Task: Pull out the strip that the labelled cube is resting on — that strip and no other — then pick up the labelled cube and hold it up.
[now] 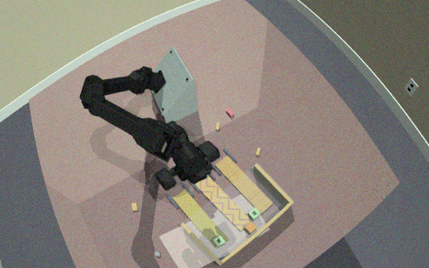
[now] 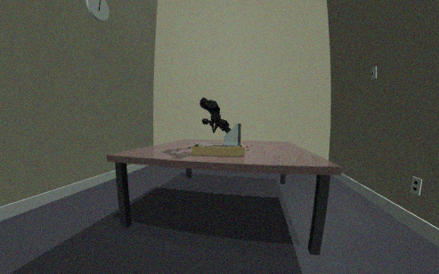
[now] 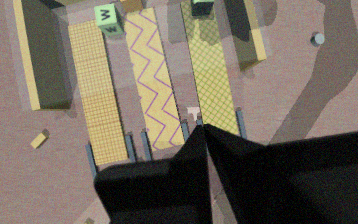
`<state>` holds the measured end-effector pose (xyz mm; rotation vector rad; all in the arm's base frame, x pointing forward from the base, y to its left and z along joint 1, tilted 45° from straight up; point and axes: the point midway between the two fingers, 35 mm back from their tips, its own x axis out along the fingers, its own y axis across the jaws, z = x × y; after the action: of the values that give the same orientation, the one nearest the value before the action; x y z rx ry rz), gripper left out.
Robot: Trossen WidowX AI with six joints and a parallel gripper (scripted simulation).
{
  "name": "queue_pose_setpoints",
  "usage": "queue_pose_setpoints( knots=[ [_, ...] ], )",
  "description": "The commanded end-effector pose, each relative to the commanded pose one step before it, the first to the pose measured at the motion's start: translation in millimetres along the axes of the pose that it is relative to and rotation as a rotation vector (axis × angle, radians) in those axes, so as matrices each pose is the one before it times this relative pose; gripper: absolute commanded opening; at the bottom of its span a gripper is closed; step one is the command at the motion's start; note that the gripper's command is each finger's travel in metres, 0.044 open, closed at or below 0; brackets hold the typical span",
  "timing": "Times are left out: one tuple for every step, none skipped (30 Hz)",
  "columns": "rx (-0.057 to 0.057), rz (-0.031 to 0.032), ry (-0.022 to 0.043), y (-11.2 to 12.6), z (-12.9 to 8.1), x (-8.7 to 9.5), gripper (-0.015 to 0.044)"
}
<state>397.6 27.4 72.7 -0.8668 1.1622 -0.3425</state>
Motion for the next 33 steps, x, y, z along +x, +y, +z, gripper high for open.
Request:
queue_pose_setpoints(
  knots=[
    [-0.0229, 0.06916, 0.32024, -42.61, -13.77, 48.14, 0.0],
    [-0.0005, 0.00167, 0.0065, -0.94, -0.26, 0.91, 0.0],
    [0.0, 0.0, 0.0, 0.0, 0.0, 0.0, 0.0],
    [0.0, 0.0, 0.0, 0.0, 0.0, 0.0, 0.0],
    [0.0, 0.0, 0.0, 0.0, 0.0, 0.0, 0.0],
    [0.0, 0.00007, -0.00006, -2.04, 0.17, -0.03, 0.0],
    [0.0, 0.00004, -0.00003, -1.14, 0.09, -0.02, 0.0],
    [0.0, 0.0, 0.0, 0.0, 0.0, 0.0, 0.0],
    [0.0, 0.0, 0.0, 0.0, 0.0, 0.0, 0.0],
    [0.0, 0.0, 0.0, 0.0, 0.0, 0.0, 0.0],
    [0.0, 0.0, 0.0, 0.0, 0.0, 0.0, 0.0],
    [0.0, 0.0, 0.0, 0.0, 0.0, 0.0, 0.0],
    [0.0, 0.0, 0.0, 0.0, 0.0, 0.0, 0.0],
    [0.0, 0.00001, -0.00001, 0.0, 0.03, 0.27, 0.0],
    [0.0, 0.00004, -0.00002, -0.01, 0.08, 0.82, 0.0],
    [0.0, 0.00005, -0.00002, -0.01, 0.11, 1.09, 0.0],
    [0.0, 0.00007, -0.00003, -0.02, 0.15, 1.58, 0.0],
    [0.0, 0.00007, -0.00003, -0.02, 0.14, 1.65, 0.0],
    [0.0, 0.00006, -0.00003, -0.03, 0.14, 1.65, 0.0],
    [0.0, 0.00005, -0.00003, -0.03, 0.13, 1.65, 0.0],
    [0.0, 0.00004, -0.00003, -0.03, 0.12, 1.65, 0.0],
    [0.0, 0.00004, -0.00002, -0.04, 0.11, 1.65, 0.0],
    [0.0, 0.00003, -0.00002, -0.04, 0.1, 1.65, 0.0],
    [0.0, 0.00002, -0.00002, -0.04, 0.1, 1.65, 0.0],
    [0.0, 0.00001, -0.00002, -0.04, 0.09, 1.65, 0.0],
    [0.0, 0.0, -0.00002, -0.05, 0.08, 1.65, 0.0],
    [0.0, 0.0, -0.00001, -0.05, 0.07, 1.65, 0.0],
    [0.0, -0.00001, -0.00001, -0.06, 0.06, 1.65, 0.0],
    [0.0, -0.00002, -0.00001, -0.06, 0.05, 1.65, 0.0],
    [0.0, -0.00003, -0.00001, -0.07, 0.05, 1.65, 0.0],
    [0.0, -0.00004, -0.00001, -0.07, 0.04, 1.65, 0.0],
    [0.0, -0.00005, 0.0, -0.08, 0.03, 1.64, 0.0],
    [0.0, -0.00005, 0.0, -0.08, 0.02, 1.64, 0.0]
  ],
)
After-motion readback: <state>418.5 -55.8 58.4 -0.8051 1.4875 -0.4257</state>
